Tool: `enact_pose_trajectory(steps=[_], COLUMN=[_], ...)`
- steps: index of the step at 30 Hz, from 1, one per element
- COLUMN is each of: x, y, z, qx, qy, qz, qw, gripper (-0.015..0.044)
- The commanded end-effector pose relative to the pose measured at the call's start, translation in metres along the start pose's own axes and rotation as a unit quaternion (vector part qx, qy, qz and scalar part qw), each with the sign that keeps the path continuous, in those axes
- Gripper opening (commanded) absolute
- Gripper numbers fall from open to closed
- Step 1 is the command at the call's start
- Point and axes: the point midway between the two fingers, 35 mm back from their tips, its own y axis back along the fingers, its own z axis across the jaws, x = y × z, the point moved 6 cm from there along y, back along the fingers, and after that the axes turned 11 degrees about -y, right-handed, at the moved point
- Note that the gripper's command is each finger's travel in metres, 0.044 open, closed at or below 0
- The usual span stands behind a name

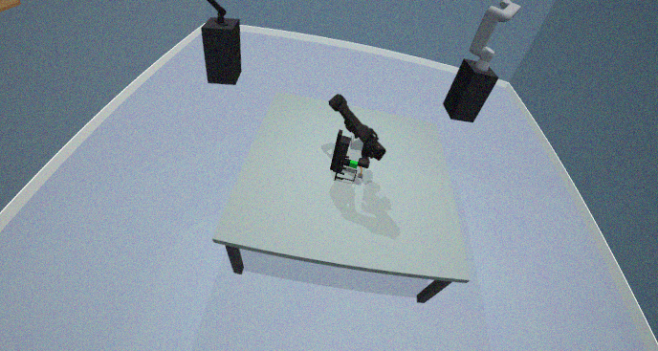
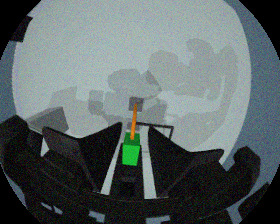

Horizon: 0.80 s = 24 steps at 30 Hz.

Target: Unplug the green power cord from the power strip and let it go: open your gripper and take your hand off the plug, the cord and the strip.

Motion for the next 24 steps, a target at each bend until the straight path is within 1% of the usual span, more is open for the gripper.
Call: enact_pose_trajectory(steps=[1,8,24], x=[0.001,0.002,0.028], y=[-0.002,-0.002,-0.001], z=[0.002,0.001,-0.005], qx=[0.000,0.000,0.000], qy=[0.016,0.016,0.016], qz=[0.011,0.011,0.012], qw=[1.000,1.000,1.000], gripper=[0.0160,0.0160,0.0160])
